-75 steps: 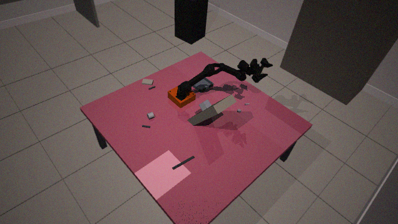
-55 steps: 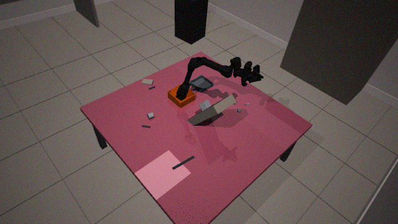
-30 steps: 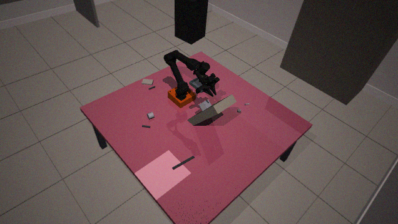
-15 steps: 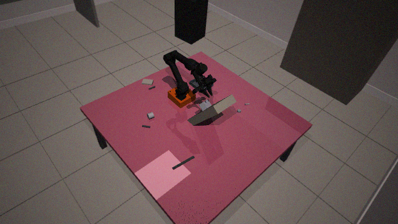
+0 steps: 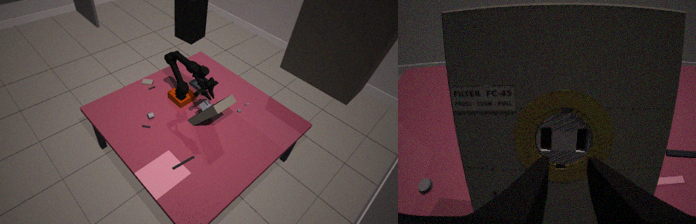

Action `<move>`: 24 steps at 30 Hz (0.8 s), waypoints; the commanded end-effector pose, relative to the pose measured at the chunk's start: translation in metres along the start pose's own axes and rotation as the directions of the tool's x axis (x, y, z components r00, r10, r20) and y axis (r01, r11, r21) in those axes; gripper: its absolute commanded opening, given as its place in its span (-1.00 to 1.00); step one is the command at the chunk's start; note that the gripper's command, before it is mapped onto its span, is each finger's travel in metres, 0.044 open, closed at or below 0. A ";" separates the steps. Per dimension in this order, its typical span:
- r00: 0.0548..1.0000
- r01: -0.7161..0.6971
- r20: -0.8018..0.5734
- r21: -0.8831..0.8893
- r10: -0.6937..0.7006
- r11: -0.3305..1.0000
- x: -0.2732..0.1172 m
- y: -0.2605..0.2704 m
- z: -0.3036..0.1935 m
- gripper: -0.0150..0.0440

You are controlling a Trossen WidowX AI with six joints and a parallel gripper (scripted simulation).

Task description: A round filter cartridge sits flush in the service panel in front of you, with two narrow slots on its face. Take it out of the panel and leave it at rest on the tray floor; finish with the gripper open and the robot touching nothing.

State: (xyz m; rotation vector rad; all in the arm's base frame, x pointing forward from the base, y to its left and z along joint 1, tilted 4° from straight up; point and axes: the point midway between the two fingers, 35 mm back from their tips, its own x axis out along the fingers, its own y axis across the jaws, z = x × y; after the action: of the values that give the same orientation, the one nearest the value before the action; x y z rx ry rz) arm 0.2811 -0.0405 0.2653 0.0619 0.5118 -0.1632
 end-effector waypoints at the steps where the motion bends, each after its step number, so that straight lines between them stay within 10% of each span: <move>1: 1.000 -0.003 -0.002 0.002 0.003 1.000 0.008 0.000 -0.001 -0.11; 24: 1.000 -0.003 0.000 0.002 0.003 1.000 0.032 0.001 -0.002 -0.11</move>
State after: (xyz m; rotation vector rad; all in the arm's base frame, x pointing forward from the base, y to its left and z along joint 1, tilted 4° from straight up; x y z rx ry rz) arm 0.3070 -0.0445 0.2478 0.0641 0.5132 -0.1634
